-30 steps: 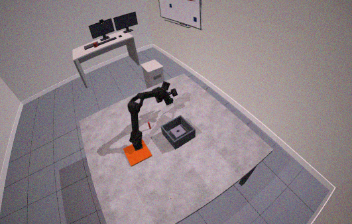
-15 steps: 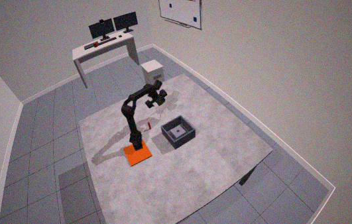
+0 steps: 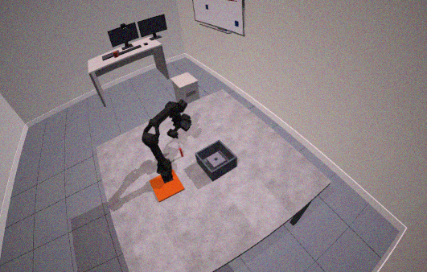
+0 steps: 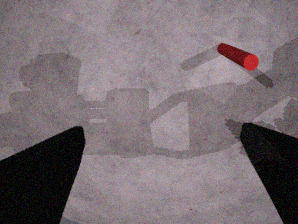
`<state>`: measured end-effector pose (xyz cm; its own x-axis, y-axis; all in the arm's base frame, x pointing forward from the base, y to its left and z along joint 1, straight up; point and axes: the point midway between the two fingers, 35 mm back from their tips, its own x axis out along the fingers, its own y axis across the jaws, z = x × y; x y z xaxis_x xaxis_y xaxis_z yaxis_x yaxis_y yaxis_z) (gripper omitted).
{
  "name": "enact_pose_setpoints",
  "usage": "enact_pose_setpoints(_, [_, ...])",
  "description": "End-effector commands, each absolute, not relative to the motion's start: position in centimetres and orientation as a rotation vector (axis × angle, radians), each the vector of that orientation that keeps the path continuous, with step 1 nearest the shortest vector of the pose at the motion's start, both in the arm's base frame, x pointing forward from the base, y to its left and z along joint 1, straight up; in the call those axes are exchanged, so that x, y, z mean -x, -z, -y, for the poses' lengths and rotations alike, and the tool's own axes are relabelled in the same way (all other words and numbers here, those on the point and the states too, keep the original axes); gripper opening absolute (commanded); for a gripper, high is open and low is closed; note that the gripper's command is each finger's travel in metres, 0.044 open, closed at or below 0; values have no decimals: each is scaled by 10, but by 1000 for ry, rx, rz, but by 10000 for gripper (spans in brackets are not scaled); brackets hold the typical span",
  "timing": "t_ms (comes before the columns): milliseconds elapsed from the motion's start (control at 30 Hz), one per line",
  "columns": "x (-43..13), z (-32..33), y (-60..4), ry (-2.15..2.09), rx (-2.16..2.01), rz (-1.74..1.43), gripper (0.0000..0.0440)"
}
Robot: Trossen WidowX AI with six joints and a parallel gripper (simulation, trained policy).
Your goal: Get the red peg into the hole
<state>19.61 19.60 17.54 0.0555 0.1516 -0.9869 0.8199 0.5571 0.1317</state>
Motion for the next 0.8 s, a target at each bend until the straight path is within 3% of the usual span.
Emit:
enact_pose_setpoints(0, [-183,-185,-168,622,-789,-1469,440])
enact_pose_setpoints(767, [-164,-151,-58,607,-510,-1418,434])
